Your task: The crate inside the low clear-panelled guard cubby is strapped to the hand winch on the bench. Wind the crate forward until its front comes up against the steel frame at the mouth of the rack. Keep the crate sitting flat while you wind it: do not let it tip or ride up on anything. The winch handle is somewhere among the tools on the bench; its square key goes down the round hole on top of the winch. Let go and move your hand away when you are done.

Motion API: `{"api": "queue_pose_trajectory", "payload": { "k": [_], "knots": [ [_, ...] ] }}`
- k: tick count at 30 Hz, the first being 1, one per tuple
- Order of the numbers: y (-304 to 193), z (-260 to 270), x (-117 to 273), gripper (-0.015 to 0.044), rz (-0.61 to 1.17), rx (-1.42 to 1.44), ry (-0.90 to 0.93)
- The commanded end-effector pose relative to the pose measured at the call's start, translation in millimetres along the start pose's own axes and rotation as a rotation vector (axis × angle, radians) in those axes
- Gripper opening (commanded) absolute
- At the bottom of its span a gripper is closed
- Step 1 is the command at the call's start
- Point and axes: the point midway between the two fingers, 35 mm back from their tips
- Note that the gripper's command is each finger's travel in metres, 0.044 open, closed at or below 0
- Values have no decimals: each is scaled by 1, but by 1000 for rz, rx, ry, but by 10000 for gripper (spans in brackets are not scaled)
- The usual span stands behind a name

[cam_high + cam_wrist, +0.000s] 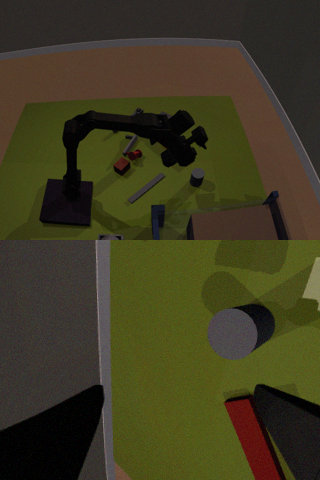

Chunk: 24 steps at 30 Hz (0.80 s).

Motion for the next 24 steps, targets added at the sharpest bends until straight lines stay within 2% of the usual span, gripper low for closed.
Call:
{"api": "queue_pose_trajectory", "payload": {
  "k": [1,7,14,20,24],
  "knots": [
    [-54,-50,-9,440,31,-151,-174],
    [-113,-116,-4,440,-2,-320,-385],
    [-162,-192,20,440,-143,-477,-585],
    [-187,-252,50,440,-323,-571,-688],
    [-189,-259,54,440,-347,-581,-696]
  ]
}}
Point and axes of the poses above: the point midway between the two fingers, 35 mm back from their tips, its own x axis back along the fingers, its own z axis across the jaws, y = z × x, and after that the axes turned 10 degrees about -x, right-handed
